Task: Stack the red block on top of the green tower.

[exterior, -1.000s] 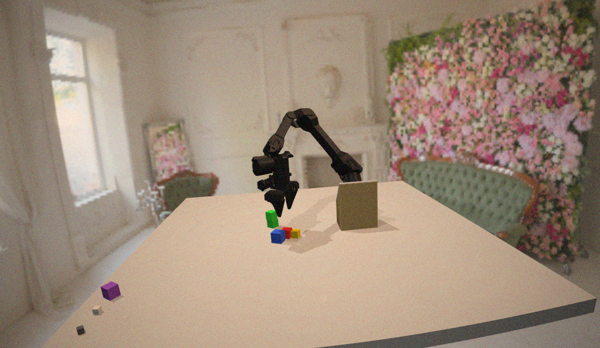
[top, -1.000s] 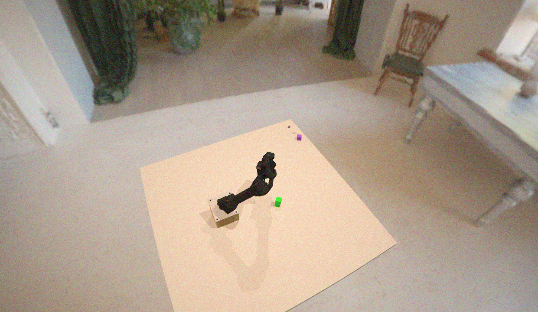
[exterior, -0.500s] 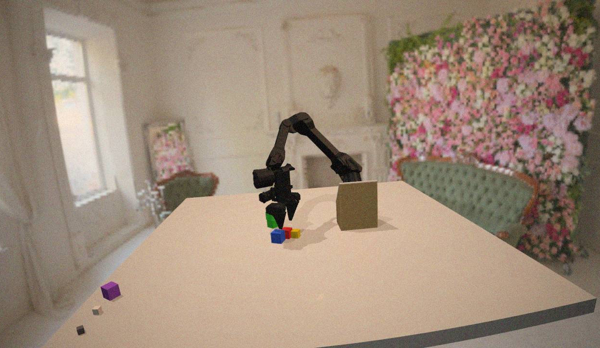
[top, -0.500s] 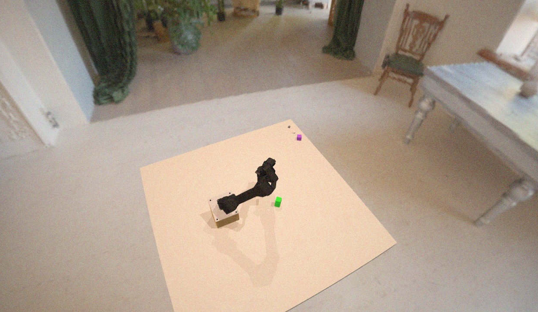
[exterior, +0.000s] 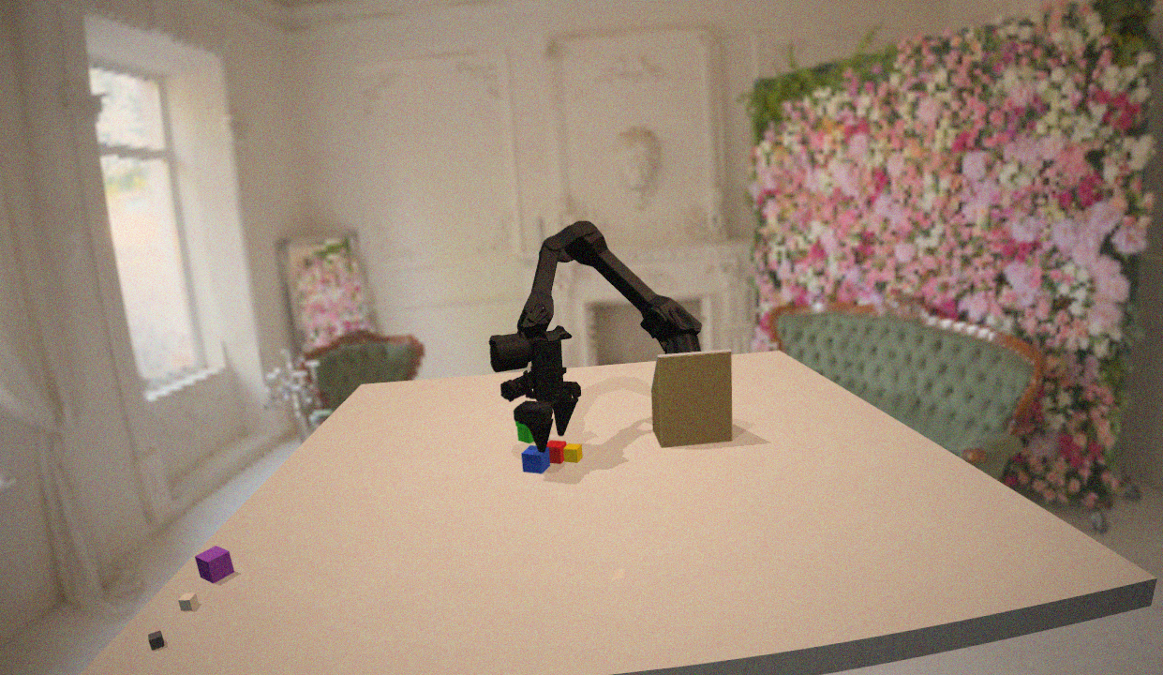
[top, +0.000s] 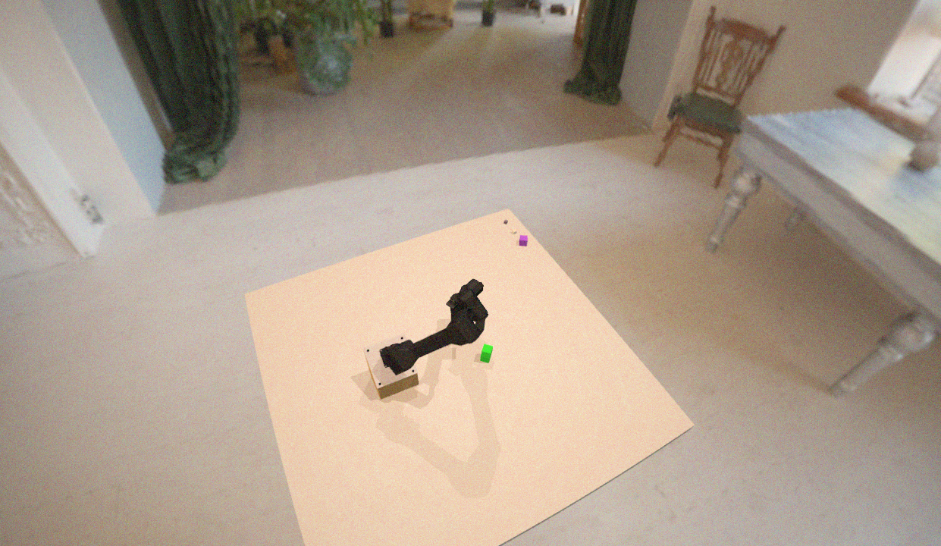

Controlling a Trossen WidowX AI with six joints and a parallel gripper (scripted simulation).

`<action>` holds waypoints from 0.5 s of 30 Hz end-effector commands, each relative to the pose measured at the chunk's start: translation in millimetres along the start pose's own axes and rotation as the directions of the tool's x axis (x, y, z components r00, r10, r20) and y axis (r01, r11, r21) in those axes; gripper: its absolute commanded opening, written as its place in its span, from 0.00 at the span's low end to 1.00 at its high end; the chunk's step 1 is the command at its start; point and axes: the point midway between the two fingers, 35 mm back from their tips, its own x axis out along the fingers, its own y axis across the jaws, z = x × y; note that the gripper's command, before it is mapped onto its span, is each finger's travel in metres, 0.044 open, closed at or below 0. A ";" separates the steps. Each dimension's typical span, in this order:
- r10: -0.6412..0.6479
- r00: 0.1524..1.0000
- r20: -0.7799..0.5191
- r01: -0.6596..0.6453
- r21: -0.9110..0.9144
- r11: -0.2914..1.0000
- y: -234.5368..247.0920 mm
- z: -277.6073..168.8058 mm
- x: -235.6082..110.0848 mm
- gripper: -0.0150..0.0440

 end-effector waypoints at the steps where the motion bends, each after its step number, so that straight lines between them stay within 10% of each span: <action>1: -0.020 1.000 -0.009 0.020 0.000 1.000 -4.8 -1.8 13.6 1.00; 15: -0.022 1.000 -0.009 0.022 0.000 1.000 -6.2 -2.5 28.7 1.00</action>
